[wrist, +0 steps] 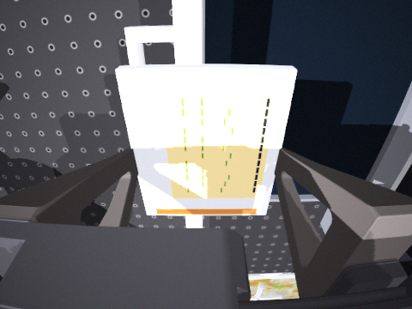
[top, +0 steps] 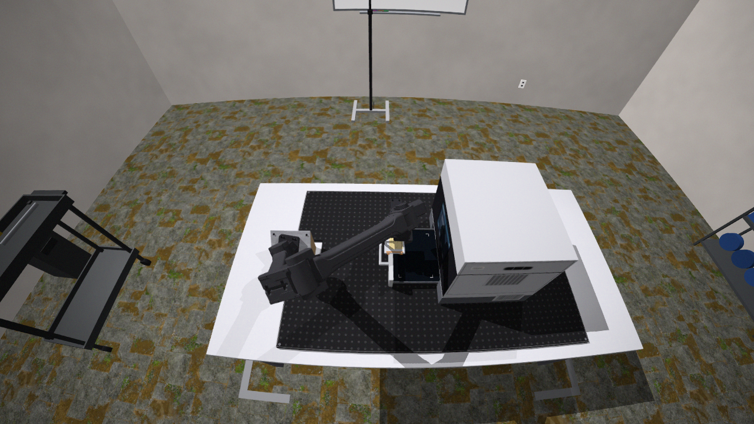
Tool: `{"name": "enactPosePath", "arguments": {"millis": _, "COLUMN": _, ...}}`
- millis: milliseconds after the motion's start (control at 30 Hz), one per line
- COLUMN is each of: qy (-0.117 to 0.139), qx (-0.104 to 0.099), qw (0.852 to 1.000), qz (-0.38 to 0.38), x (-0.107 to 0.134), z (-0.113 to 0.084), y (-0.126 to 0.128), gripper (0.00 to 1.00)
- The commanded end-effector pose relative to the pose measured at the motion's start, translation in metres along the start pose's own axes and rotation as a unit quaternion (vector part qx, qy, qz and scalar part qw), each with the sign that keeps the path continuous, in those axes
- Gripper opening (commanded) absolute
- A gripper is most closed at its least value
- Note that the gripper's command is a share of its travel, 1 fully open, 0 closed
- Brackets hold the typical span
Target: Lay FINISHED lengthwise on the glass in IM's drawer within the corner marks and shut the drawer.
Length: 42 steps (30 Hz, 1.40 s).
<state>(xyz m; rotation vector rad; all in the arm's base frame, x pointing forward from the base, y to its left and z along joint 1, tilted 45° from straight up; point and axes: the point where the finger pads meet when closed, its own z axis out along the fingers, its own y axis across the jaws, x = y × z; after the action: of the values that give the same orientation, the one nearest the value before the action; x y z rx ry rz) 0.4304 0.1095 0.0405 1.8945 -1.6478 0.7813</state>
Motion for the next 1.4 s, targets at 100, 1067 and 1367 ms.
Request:
{"name": "enactPosePath", "arguments": {"millis": 100, "qy": -0.014, "qx": 0.027, "qw": 0.999, "qz": 0.025, "x": 0.005, "z": -0.023, "y": -0.022, "gripper": 0.78}}
{"name": "enactPosePath", "arguments": {"millis": 1067, "qy": -0.008, "qx": 0.014, "qw": 1.000, "qz": 0.018, "x": 0.005, "z": 0.005, "y": -0.043, "gripper": 0.78}}
{"name": "enactPosePath", "arguments": {"millis": 1367, "qy": -0.008, "qx": 0.013, "qw": 1.000, "qz": 0.018, "x": 0.005, "z": 0.009, "y": -0.051, "gripper": 0.78}}
